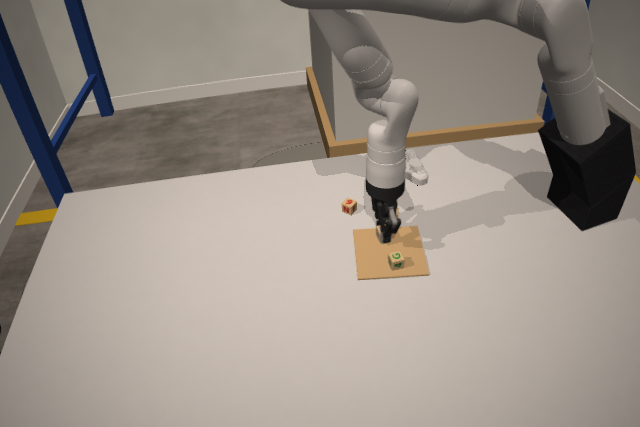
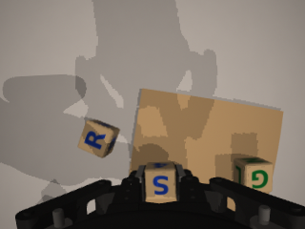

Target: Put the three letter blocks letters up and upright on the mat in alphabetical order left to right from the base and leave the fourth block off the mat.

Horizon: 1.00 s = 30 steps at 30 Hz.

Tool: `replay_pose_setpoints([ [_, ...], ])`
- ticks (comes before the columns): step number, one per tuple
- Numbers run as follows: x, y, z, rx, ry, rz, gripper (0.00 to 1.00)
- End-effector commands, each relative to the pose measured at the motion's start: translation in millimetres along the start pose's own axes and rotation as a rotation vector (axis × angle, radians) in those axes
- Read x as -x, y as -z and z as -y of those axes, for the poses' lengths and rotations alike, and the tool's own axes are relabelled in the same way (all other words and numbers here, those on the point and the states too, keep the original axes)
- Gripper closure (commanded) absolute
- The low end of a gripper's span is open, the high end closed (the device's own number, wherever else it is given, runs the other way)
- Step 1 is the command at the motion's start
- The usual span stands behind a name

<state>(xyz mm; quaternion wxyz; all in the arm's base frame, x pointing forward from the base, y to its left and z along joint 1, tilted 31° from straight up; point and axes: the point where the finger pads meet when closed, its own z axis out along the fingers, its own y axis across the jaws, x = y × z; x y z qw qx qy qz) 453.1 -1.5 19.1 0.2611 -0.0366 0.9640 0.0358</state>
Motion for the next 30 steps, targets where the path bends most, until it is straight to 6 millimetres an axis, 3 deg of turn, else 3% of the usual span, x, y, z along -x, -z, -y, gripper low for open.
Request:
replay_pose_setpoints([
  [1,0.3,0.4,0.1,0.000,0.000,0.001,0.79],
  [26,0.3,0.4,0.1,0.000,0.000,0.001,0.79],
  [30,0.3,0.4,0.1,0.000,0.000,0.001,0.71],
])
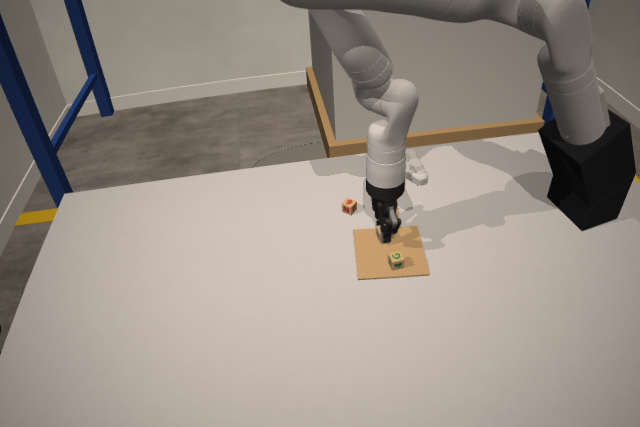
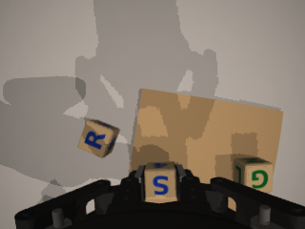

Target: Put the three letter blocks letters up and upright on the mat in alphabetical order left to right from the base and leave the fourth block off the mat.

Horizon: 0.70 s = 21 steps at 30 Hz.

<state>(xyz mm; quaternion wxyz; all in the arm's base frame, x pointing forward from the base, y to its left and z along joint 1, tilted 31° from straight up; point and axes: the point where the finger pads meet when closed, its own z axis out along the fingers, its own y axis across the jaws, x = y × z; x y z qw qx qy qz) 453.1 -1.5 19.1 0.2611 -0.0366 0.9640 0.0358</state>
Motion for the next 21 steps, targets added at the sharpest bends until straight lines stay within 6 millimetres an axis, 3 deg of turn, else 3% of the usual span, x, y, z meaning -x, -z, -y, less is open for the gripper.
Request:
replay_pose_setpoints([
  [1,0.4,0.4,0.1,0.000,0.000,0.001,0.71],
  [9,0.4,0.4,0.1,0.000,0.000,0.001,0.59],
  [21,0.4,0.6,0.1,0.000,0.000,0.001,0.59],
])
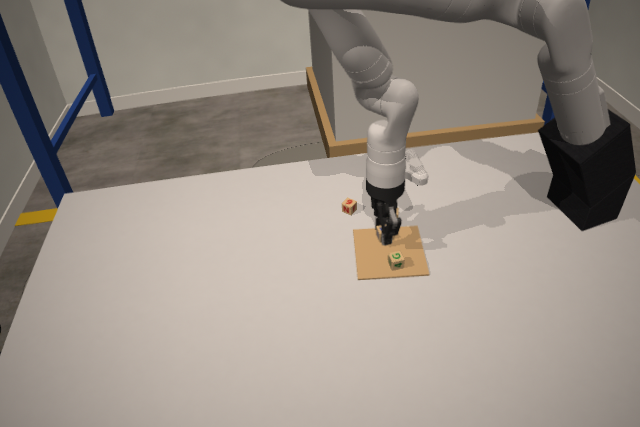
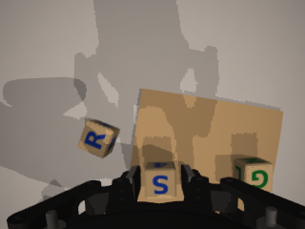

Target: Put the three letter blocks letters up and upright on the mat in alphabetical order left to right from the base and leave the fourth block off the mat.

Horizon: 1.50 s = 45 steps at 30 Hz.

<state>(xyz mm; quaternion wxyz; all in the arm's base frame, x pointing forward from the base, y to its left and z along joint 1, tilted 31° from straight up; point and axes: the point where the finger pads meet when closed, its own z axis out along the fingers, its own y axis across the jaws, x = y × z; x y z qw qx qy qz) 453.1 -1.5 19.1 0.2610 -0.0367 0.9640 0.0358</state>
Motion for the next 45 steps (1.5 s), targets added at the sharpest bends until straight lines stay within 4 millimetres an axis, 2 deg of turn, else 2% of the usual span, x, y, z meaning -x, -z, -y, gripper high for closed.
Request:
replay_pose_setpoints([
  [1,0.4,1.2,0.1,0.000,0.000,0.001,0.59],
  [8,0.4,12.8,0.1,0.000,0.000,0.001,0.59],
  [22,0.3,80.6,0.1,0.000,0.000,0.001,0.59],
  [32,0.3,90.3,0.1,0.000,0.000,0.001,0.59],
  [33,0.3,90.3,0.1,0.000,0.000,0.001,0.00],
  [45,0.3,90.3,0.1,0.000,0.000,0.001,0.00],
])
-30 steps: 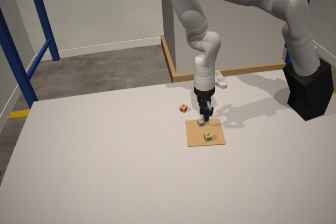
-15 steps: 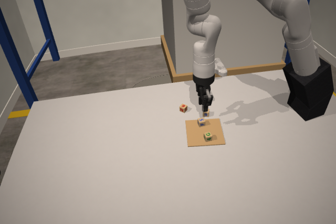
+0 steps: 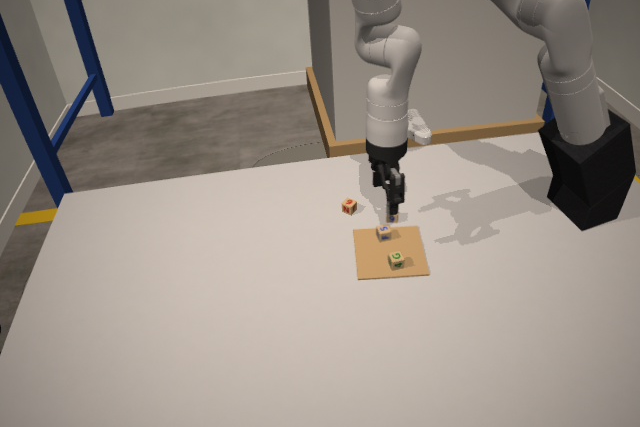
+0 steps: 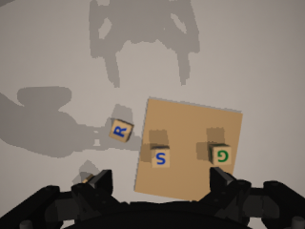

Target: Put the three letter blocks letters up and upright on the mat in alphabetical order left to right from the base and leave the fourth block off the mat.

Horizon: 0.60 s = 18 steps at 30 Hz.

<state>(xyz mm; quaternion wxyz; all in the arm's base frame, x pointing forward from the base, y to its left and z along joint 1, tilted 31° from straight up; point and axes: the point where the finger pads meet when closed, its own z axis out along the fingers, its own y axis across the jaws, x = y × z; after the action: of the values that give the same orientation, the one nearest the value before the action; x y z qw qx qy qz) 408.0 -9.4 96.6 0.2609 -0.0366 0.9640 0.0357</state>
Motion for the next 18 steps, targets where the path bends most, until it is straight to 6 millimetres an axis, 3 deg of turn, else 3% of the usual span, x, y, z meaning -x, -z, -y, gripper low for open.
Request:
replay_pose_setpoints([
  [1,0.4,0.4,0.0,0.000,0.000,0.001,0.00],
  [18,0.3,0.3,1.0,-0.003,-0.005,0.001,0.00],
])
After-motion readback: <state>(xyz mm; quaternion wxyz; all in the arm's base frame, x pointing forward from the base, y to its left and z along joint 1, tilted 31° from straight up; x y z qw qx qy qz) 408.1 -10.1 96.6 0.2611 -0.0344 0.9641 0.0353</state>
